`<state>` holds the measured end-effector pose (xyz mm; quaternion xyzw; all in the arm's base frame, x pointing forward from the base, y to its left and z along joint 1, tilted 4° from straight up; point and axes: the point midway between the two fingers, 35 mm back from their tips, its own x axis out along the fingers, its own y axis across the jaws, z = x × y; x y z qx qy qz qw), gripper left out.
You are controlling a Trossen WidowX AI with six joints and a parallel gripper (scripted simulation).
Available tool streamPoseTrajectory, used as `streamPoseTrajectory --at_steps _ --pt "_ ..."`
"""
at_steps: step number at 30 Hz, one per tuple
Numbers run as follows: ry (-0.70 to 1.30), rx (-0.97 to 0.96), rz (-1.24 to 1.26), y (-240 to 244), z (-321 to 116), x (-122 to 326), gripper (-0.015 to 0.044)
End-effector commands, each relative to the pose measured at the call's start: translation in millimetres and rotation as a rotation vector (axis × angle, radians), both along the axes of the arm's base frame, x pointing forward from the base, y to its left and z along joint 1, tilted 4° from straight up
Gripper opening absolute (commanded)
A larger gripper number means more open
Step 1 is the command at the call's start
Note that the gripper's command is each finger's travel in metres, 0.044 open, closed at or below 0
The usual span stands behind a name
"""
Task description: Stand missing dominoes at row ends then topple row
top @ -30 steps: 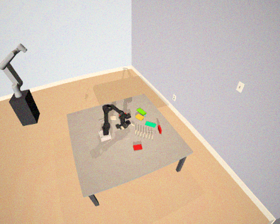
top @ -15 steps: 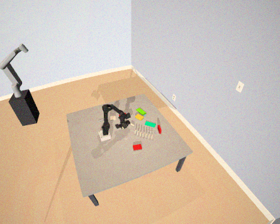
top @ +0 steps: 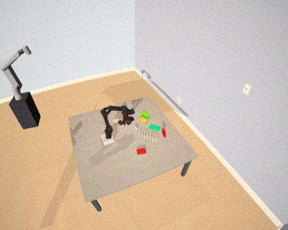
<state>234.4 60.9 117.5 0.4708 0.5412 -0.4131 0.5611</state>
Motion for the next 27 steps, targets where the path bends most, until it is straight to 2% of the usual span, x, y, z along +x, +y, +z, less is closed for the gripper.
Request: streamPoseTrajectory --at_steps 1,6,8,27 --pt "-0.008 -0.001 0.004 -4.0 41.7 -4.9 0.0107" --pt "-0.008 -0.001 0.004 -4.2 43.7 -5.0 0.0107" --pt "-0.011 -0.006 0.077 -1.6 43.8 -4.9 0.0107" --pt "-0.113 -0.161 2.175 76.0 47.3 -14.6 0.0107"
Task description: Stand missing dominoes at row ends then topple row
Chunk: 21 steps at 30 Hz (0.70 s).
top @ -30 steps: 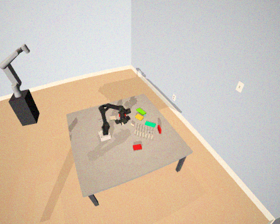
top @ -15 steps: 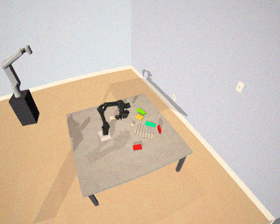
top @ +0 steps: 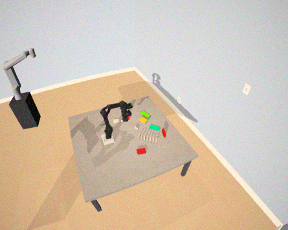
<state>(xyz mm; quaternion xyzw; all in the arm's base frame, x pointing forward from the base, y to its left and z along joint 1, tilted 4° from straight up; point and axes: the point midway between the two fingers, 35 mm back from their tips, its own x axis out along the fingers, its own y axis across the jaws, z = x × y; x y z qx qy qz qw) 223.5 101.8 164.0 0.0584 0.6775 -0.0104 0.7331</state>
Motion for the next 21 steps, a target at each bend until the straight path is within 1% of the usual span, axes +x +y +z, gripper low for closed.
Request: streamPoseTrajectory --at_steps 1,8,21 --pt "-0.056 -0.089 0.993 37.8 1.0 -4.6 0.0107" --pt "-0.085 -0.122 1.445 53.0 1.4 -9.8 0.0107" --pt "-0.086 -0.123 1.462 53.7 1.4 -10.1 0.0107"
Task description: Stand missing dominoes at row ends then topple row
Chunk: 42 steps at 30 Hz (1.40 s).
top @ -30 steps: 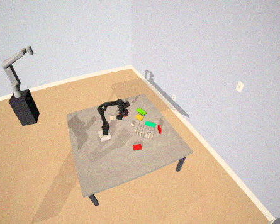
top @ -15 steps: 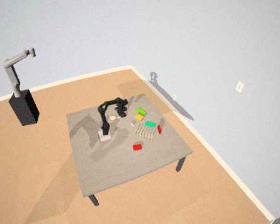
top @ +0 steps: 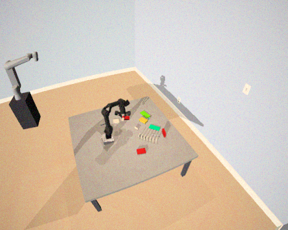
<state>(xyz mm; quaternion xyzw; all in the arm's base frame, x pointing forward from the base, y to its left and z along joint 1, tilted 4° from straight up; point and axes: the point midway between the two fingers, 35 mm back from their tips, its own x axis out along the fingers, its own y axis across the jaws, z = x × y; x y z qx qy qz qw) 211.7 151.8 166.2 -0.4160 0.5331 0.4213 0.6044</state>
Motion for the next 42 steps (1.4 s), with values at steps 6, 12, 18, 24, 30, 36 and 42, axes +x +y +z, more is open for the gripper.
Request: streamPoseTrajectory --at_steps 6,12,18,24,30,36,42 --pt "-0.008 -0.017 0.102 3.7 -0.8 1.8 0.0107" --pt "-0.009 0.095 0.056 10.9 -13.3 10.8 0.0107" --pt "-0.016 0.243 0.003 18.5 -26.8 23.0 0.0107" --pt "-0.032 0.389 -0.038 23.7 -36.9 34.5 0.0107" --pt "-0.054 0.532 -0.067 25.9 -43.8 44.5 0.0107" --pt "-0.082 0.669 -0.084 25.1 -47.8 52.4 0.0107" --pt "-0.116 0.801 -0.088 21.5 -49.4 57.2 0.0107"
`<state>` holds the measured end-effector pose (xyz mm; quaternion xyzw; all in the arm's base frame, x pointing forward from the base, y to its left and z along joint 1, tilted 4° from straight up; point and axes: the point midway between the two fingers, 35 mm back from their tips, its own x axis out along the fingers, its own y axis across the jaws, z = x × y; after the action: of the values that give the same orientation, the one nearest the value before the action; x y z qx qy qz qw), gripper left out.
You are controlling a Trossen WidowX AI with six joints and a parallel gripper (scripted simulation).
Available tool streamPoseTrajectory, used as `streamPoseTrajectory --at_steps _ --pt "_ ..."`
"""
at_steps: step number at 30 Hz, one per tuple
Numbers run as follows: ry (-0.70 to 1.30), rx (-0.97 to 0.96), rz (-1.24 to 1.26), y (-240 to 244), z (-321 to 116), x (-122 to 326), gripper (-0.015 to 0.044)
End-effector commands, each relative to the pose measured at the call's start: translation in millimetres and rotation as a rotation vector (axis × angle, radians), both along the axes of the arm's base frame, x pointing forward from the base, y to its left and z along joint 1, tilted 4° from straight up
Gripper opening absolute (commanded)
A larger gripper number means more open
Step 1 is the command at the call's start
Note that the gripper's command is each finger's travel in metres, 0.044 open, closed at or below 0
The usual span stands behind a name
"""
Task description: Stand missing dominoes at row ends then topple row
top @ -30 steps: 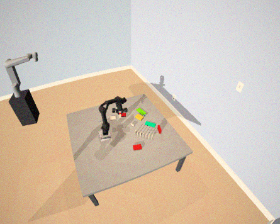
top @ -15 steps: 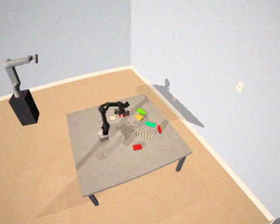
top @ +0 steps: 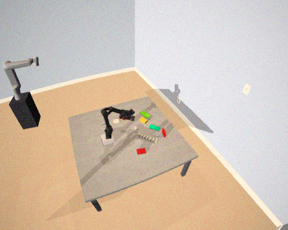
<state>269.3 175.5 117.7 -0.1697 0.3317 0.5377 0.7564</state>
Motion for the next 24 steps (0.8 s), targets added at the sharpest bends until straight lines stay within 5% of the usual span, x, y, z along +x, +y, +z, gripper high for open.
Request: streamPoseTrajectory --at_steps 1,24 --pt "-0.020 0.087 -0.006 -3.1 -1.0 0.0 0.0107" --pt "-0.230 0.491 0.061 -33.8 5.3 -21.6 0.0107"
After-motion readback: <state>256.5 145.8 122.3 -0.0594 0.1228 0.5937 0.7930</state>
